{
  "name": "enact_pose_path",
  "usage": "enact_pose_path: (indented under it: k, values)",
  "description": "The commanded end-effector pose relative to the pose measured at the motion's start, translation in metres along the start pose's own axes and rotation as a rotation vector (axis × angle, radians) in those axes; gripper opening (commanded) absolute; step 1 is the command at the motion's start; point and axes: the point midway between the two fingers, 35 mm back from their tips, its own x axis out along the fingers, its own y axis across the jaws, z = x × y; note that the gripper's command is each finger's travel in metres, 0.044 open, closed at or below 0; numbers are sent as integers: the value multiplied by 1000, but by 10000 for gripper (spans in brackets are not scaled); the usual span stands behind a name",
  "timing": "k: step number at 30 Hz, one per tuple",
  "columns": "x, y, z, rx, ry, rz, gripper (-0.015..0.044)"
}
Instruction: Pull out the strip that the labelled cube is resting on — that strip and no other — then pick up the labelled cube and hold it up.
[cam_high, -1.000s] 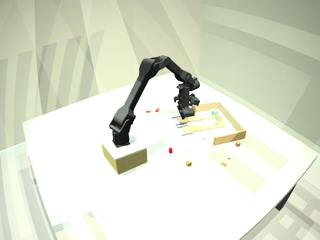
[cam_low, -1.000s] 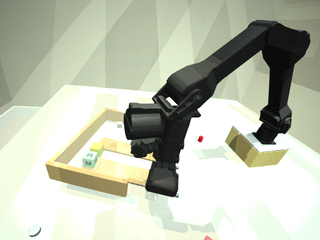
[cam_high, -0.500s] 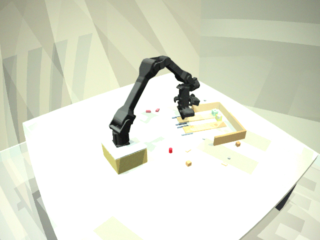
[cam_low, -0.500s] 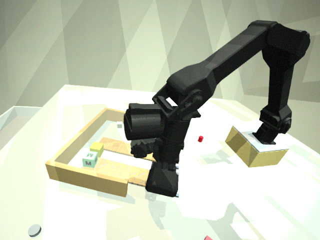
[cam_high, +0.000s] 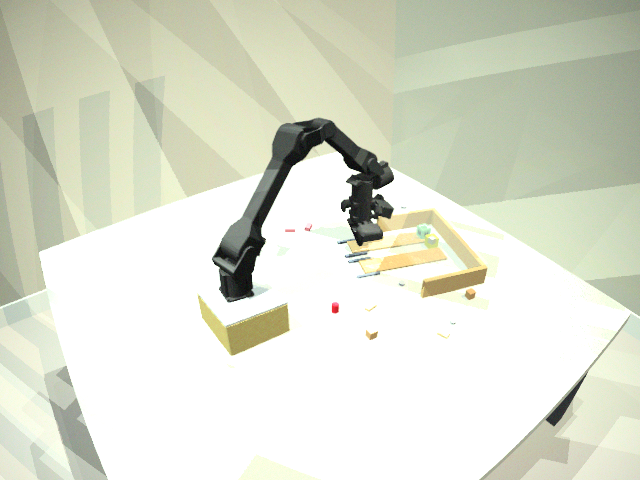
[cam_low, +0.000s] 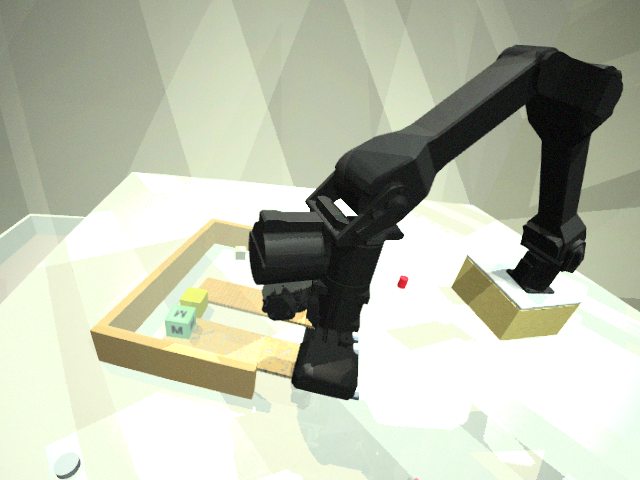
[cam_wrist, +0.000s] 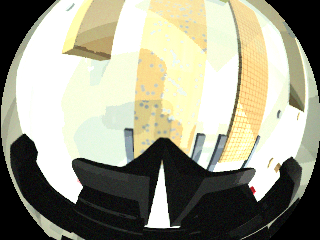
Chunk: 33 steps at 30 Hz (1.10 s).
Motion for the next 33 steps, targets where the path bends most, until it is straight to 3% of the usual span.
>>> enact_pose_path:
  k: [1, 33]
  values:
    - [2, 0, -1, 4, 3, 2, 0]
    - [5, 1, -1, 4, 3, 2, 0]
